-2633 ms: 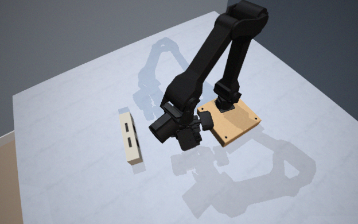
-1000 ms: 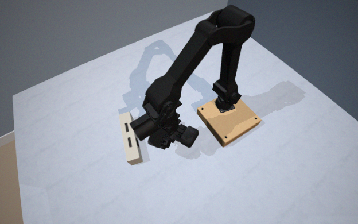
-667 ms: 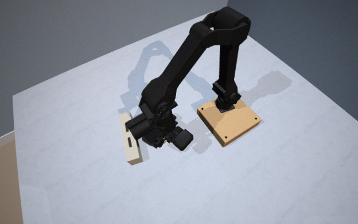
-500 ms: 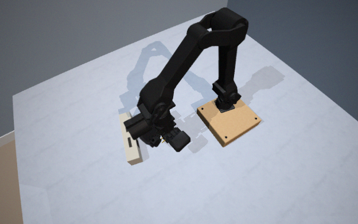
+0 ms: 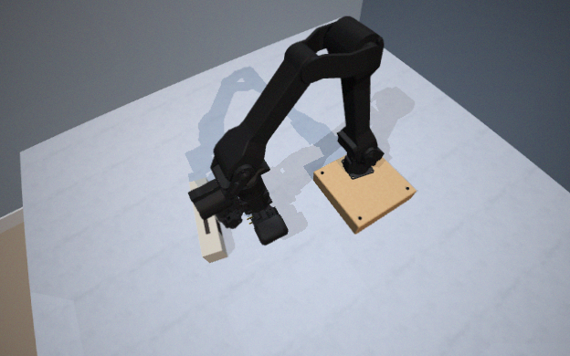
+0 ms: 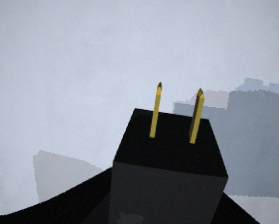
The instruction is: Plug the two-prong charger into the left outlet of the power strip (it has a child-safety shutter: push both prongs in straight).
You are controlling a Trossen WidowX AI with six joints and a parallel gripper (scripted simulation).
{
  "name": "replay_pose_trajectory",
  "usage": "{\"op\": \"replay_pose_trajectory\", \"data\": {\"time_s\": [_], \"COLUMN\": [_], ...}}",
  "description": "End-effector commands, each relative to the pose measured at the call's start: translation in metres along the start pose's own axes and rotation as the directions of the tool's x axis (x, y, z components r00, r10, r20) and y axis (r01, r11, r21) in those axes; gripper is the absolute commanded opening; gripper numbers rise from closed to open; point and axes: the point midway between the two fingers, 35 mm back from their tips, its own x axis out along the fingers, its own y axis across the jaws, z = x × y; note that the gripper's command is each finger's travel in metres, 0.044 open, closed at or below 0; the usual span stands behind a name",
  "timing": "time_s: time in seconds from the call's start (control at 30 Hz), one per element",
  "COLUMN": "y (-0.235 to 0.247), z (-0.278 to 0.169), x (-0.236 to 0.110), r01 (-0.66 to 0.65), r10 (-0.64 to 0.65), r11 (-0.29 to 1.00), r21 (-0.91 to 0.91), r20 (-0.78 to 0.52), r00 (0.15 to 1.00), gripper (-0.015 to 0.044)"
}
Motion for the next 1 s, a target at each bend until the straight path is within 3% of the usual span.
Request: {"op": "replay_pose_trajectory", "data": {"time_s": [0.0, 0.97], "y": [-0.004, -0.010], "z": [0.006, 0.035], "x": [0.002, 0.000], "r01": [-0.010, -0.012], "r10": [0.009, 0.011], "r11": [0.996, 0.992], "r21": [0.094, 0.128], "r20": [0.005, 0.006], "r00": [1.000, 1.000], "gripper": [0.0000, 0.0000]}}
